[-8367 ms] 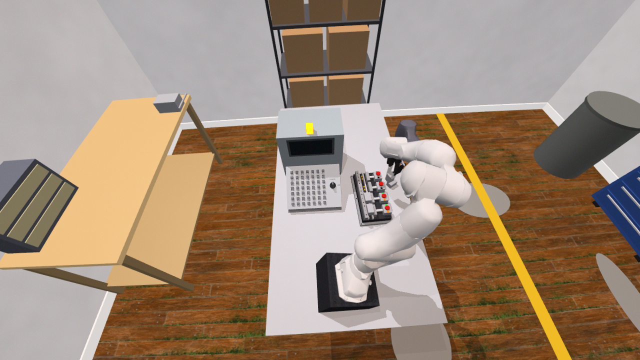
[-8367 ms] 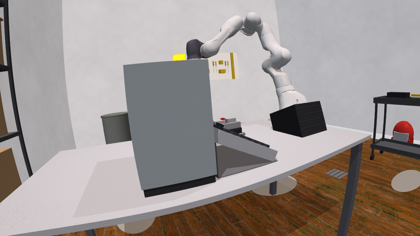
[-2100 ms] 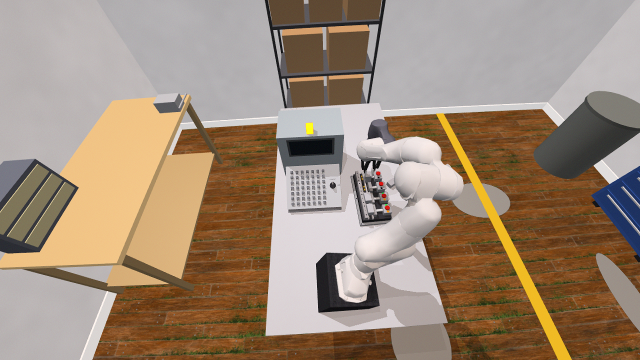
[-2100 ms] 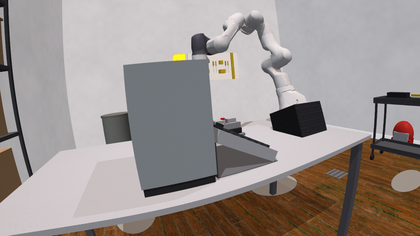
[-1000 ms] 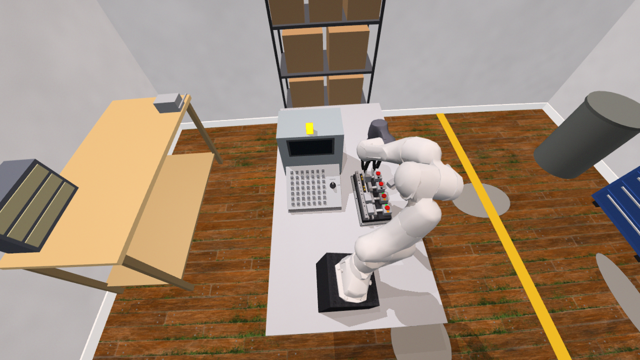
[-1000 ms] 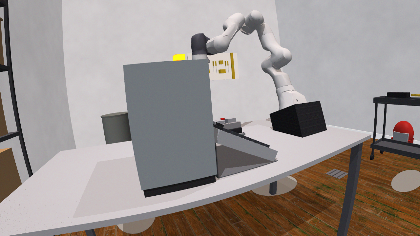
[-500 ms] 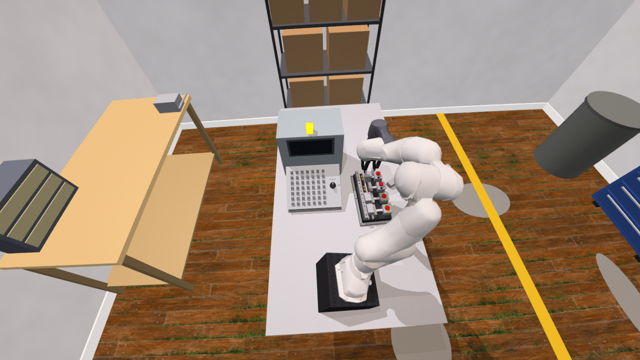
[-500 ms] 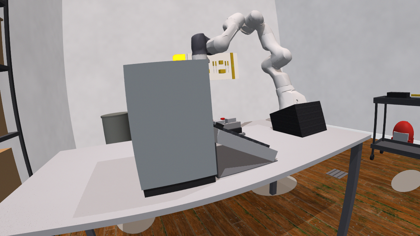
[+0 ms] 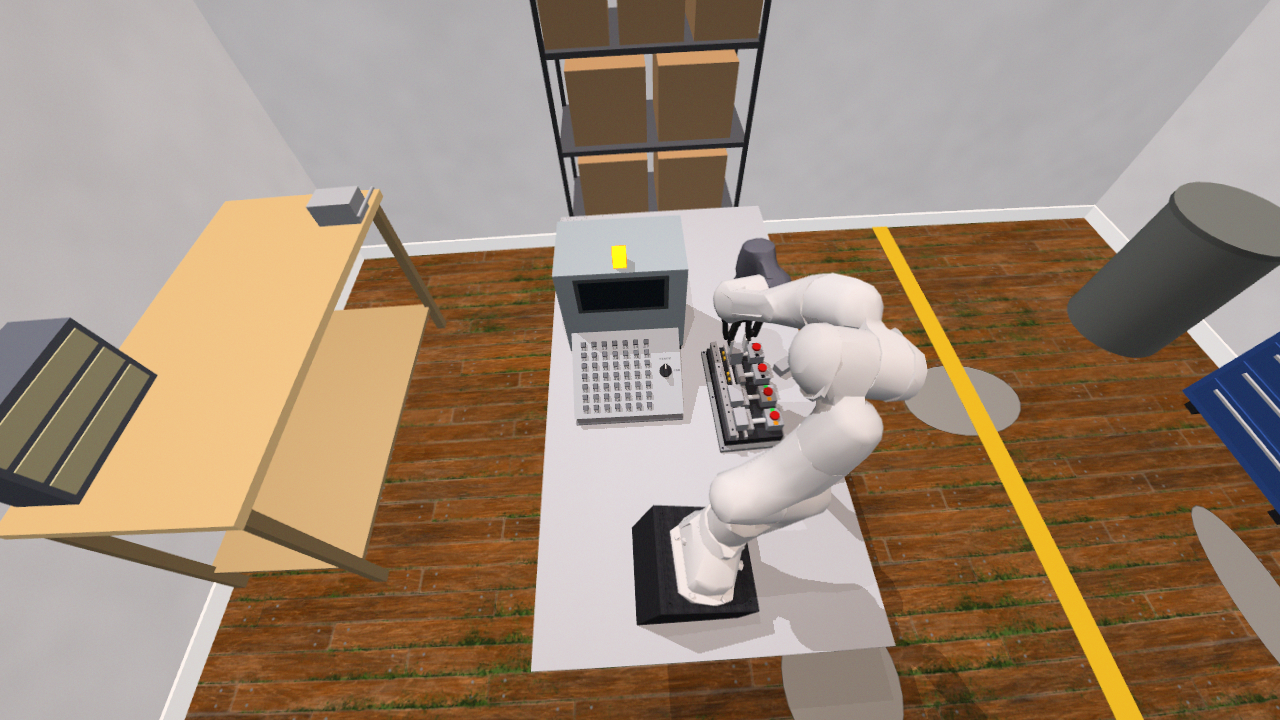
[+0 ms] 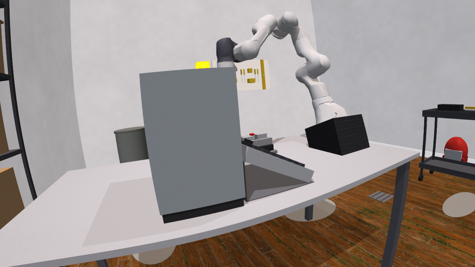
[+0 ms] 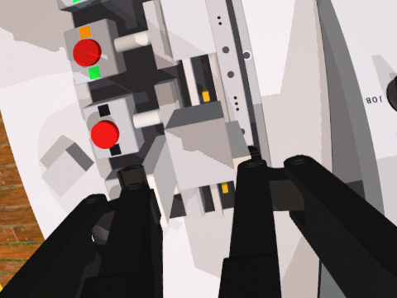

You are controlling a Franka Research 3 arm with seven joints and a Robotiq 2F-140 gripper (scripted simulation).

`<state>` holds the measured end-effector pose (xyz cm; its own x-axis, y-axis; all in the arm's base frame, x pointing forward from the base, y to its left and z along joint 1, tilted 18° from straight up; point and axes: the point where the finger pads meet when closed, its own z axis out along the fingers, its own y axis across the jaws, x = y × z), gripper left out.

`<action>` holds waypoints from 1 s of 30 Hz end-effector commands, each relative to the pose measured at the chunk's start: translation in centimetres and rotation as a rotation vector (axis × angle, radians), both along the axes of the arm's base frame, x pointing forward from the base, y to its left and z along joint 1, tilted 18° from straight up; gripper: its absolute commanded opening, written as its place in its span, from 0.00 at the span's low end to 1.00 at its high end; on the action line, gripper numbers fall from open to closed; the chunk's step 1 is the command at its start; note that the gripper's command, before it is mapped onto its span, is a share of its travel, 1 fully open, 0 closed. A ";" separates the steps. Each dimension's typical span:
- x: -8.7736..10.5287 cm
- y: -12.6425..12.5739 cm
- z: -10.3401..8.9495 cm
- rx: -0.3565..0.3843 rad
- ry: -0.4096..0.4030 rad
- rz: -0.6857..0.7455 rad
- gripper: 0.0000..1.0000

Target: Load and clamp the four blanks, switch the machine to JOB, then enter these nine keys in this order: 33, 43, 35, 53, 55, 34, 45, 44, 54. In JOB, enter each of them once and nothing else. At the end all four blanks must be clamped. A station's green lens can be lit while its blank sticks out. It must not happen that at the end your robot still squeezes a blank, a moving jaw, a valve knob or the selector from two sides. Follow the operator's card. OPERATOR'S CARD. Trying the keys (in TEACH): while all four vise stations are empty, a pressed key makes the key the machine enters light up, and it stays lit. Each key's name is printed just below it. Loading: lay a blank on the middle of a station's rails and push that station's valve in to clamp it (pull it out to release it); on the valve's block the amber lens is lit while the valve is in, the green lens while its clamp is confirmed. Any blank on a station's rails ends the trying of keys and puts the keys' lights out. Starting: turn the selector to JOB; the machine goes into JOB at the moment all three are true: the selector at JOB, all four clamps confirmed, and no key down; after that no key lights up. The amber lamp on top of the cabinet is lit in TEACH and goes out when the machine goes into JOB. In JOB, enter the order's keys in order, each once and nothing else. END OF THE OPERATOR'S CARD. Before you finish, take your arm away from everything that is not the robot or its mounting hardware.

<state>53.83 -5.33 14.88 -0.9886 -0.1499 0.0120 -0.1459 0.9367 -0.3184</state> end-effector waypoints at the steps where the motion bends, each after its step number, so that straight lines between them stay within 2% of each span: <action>1: 0.1 0.1 0.3 0.003 -0.006 -0.005 0.00; 18: 0.2 0.1 0.2 0.003 -0.006 -0.004 0.00; 30: 0.2 -0.2 -0.7 0.003 -0.006 -0.004 0.00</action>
<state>53.81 -5.41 14.41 -0.9887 -0.1493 0.0142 -0.1461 0.9369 -0.3176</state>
